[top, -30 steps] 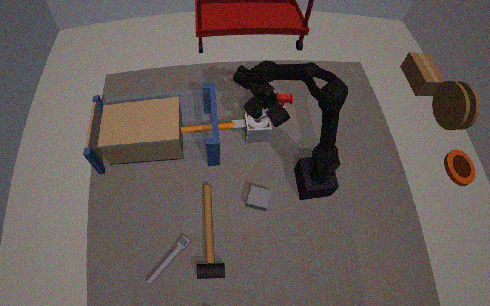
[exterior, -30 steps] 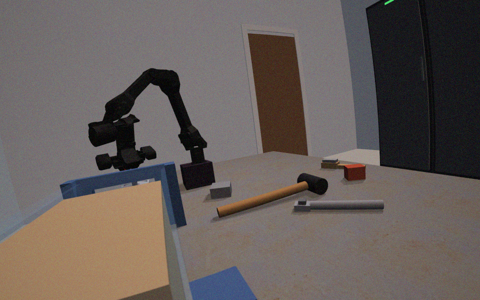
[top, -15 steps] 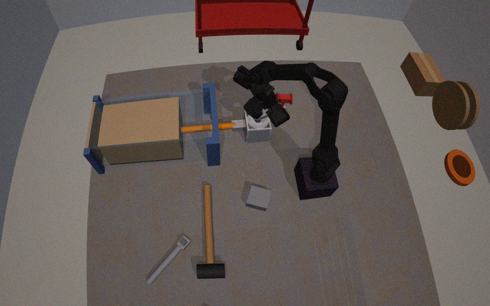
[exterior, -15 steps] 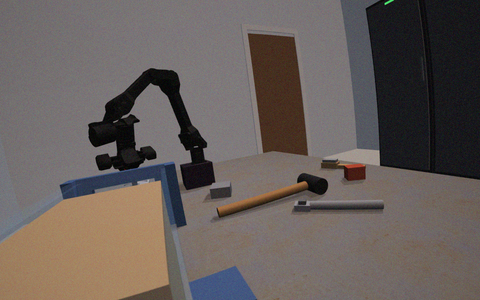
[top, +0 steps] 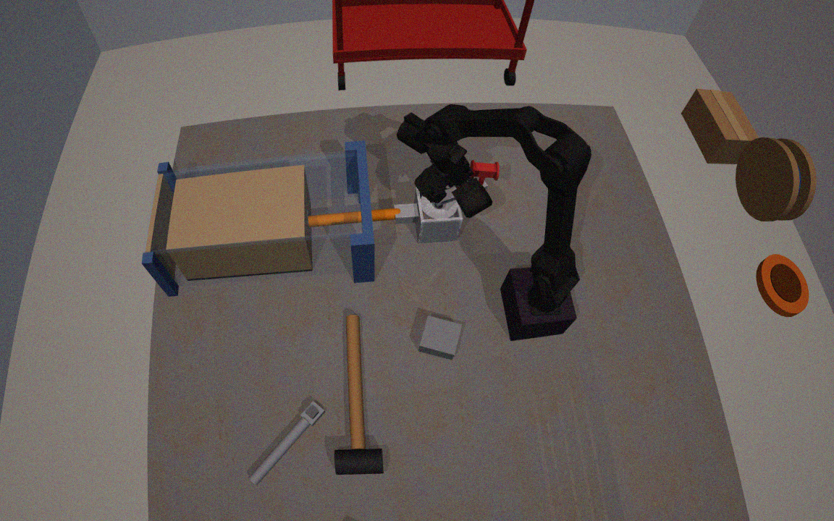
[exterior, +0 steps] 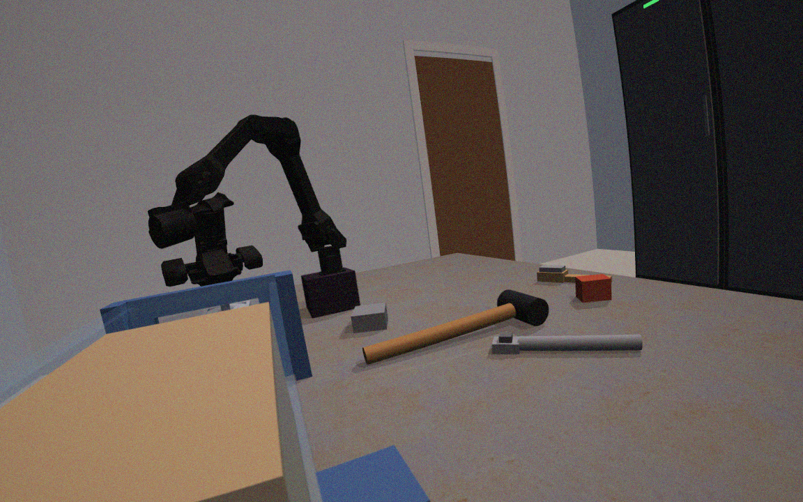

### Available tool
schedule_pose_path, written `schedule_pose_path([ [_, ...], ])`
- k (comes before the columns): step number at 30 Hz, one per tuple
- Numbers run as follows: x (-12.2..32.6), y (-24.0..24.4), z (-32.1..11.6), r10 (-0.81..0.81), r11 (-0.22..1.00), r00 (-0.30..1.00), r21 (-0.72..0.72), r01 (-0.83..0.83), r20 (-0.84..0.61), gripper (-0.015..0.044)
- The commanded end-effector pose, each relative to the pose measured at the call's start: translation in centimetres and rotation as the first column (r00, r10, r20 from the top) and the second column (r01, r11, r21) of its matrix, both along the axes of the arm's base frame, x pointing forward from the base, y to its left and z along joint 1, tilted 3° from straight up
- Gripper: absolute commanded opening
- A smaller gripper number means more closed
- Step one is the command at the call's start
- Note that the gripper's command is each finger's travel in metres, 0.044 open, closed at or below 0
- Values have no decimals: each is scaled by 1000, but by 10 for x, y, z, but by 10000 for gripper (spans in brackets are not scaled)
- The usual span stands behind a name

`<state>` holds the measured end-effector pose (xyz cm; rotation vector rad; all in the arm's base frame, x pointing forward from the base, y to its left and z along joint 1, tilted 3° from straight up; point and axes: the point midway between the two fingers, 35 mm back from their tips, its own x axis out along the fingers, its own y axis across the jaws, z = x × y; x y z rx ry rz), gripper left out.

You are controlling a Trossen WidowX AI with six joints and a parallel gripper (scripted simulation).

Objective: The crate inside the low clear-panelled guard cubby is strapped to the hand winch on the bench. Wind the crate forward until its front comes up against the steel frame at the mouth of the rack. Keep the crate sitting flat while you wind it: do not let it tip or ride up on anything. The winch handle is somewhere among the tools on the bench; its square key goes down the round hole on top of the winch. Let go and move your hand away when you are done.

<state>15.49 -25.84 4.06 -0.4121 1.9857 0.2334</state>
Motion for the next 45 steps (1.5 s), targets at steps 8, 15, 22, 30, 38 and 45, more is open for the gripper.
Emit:
schedule_pose_path([
  [8,-1,2,-5,-37,999,999,-1,37,0,0],
  [15,0,0,-8,-2,1000,1000,0,2,-1,0],
  [22,0,-1,-13,7,1000,1000,0,-7,-1,0],
  [30,0,0,-11,1,1000,1000,1,-1,0,210],
  [38,0,0,-11,1,1000,1000,1,-1,0,420],
  [45,5,-4,24,-10,998,994,61,4,105,440],
])
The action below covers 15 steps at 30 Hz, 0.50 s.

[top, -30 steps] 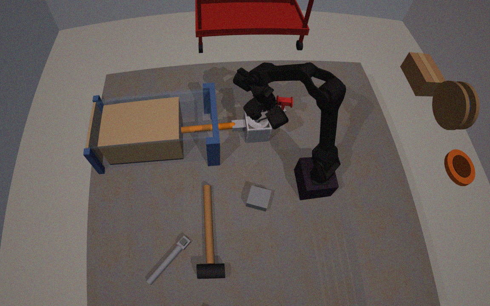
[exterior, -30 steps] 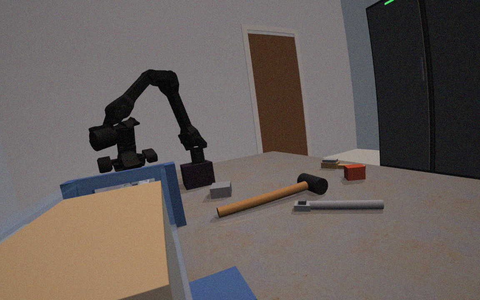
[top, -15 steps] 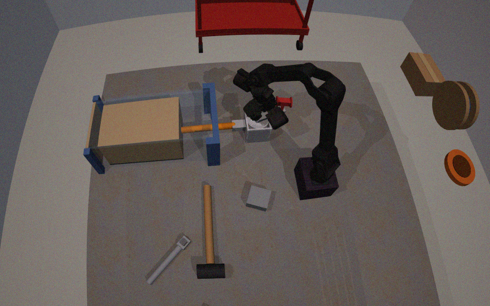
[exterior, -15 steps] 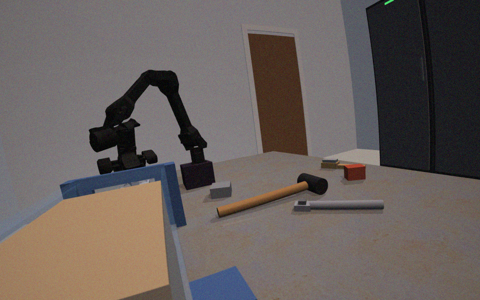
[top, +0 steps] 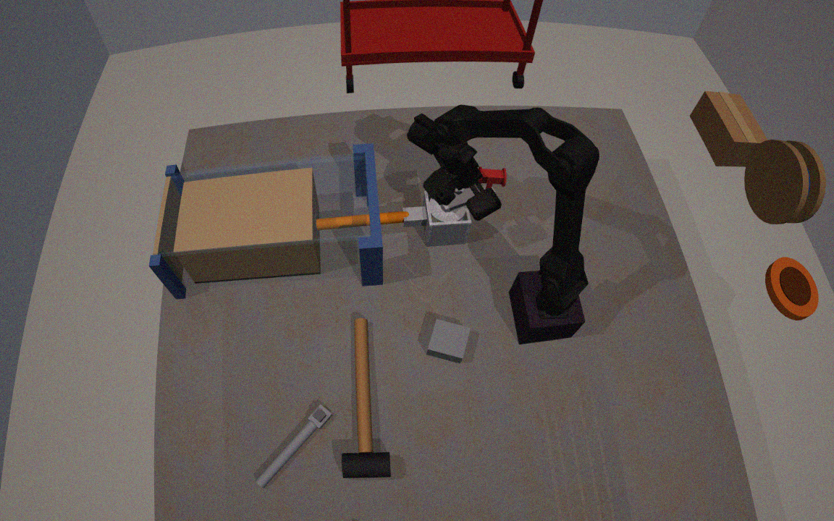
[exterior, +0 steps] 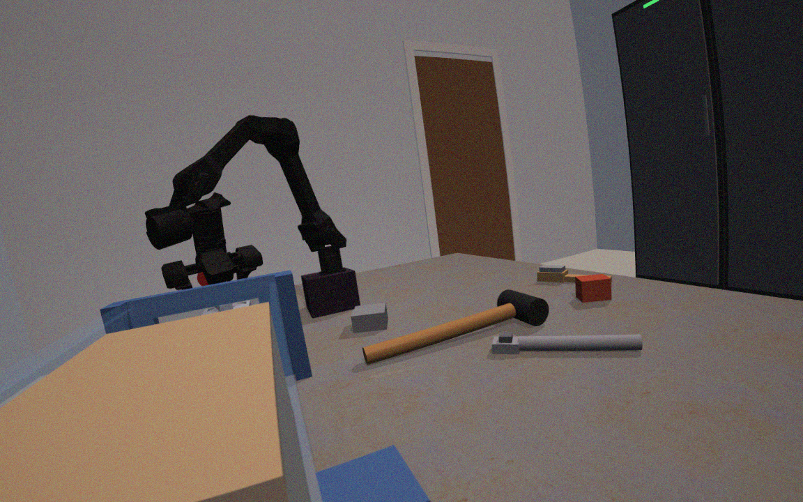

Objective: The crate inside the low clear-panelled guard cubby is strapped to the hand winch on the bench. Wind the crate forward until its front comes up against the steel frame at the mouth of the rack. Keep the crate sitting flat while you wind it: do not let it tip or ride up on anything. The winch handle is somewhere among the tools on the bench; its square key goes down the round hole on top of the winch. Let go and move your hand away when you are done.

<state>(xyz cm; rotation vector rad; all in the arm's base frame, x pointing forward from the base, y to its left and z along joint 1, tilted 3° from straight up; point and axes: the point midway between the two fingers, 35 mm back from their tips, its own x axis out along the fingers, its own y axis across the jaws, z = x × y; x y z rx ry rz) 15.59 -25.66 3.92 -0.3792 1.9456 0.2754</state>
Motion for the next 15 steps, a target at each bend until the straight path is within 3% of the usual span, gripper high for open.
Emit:
schedule_pose_path([
  [1,5,-7,39,-11,1000,993,29,8,115,440],
  [6,3,0,117,-17,994,944,104,-18,330,440],
  [13,3,-2,122,-15,997,941,80,-13,337,440],
  [15,3,-2,122,-15,997,941,80,-13,337,387],
])
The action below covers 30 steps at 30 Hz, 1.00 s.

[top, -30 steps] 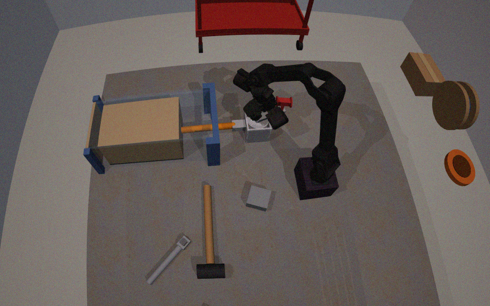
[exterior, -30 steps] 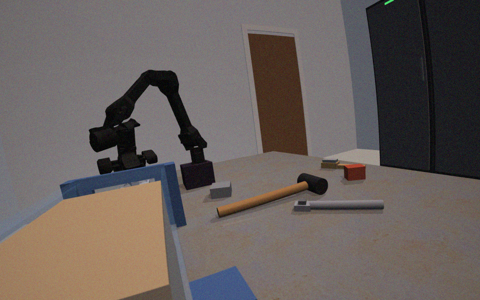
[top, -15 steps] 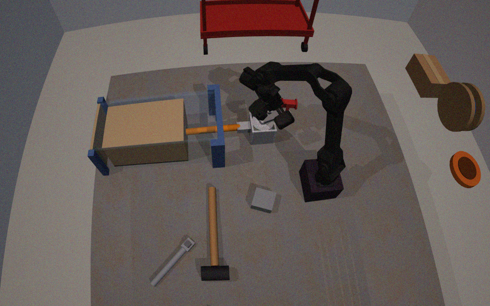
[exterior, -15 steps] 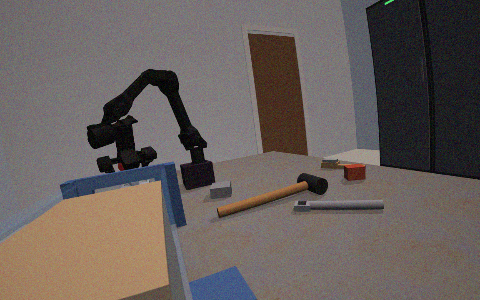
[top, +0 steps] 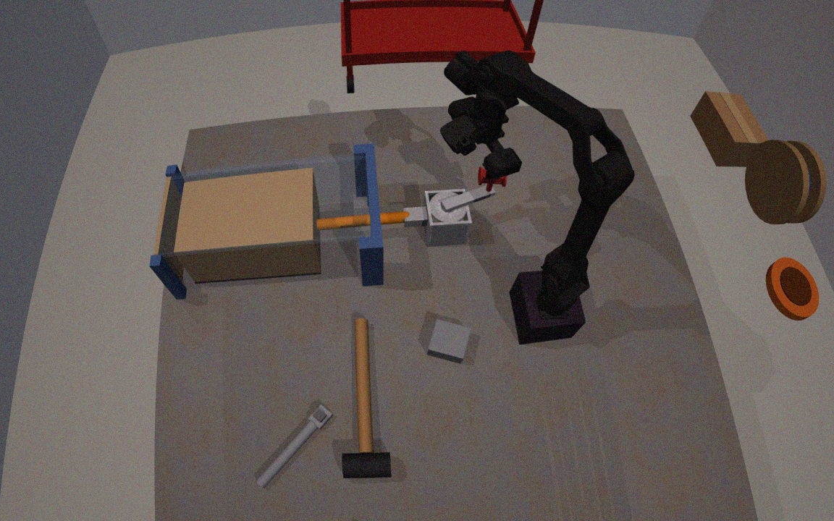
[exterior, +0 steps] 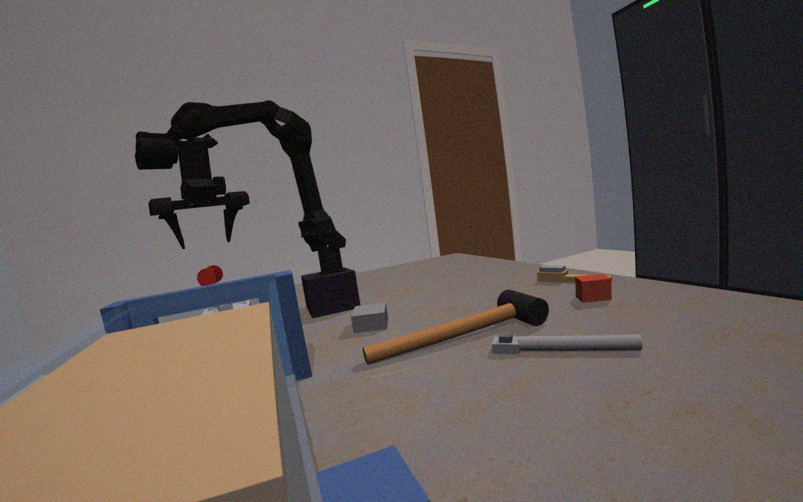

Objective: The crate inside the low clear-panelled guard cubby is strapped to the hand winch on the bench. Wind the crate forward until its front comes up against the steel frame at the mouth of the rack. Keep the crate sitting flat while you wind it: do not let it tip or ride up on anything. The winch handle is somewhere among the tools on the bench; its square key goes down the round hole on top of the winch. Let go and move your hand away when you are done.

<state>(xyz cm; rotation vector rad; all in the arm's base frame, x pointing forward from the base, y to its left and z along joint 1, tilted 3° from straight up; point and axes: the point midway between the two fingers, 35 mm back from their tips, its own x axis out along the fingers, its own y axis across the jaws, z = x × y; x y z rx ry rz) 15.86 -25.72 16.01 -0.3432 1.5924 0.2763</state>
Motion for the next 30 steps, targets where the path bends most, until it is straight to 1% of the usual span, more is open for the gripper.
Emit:
schedule_pose_path([
  [1,0,-1,1,-2,1000,1000,-7,2,2,361],
  [15,0,-1,1,-2,1000,1000,-7,2,2,0],
  [30,0,0,1,-1,1000,1000,18,1,4,0],
])
